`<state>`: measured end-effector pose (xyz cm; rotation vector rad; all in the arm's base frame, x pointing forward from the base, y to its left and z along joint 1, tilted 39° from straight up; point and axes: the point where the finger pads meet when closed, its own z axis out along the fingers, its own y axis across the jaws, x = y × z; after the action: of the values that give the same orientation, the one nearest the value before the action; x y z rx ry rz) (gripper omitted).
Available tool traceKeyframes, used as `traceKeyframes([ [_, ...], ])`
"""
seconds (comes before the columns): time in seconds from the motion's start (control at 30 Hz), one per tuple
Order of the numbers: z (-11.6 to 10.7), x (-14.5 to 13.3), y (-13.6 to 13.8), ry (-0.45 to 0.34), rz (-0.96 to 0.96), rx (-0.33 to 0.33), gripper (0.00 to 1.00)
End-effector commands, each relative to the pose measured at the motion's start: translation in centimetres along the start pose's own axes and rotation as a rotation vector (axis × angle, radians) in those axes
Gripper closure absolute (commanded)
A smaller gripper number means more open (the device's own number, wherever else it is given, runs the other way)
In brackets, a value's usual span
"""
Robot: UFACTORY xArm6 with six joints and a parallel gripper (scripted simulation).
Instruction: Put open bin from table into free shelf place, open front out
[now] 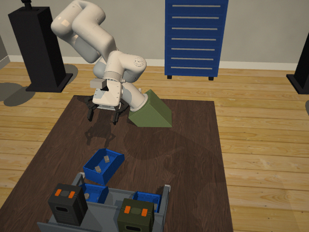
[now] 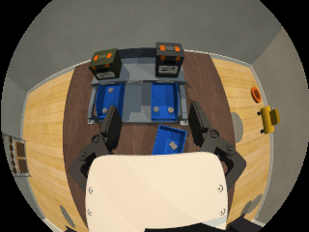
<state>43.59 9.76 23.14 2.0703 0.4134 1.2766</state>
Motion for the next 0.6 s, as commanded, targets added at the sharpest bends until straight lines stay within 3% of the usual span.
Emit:
traceKeyframes([
  [0.0,0.8,-2.6,-2.2,0.000,-0.004,0.001,0.00],
  [0.43,1.0,-3.4,-2.8,0.000,-0.004,0.001,0.00],
  [0.57,2.0,-6.6,-5.5,0.000,-0.004,0.001,0.00],
])
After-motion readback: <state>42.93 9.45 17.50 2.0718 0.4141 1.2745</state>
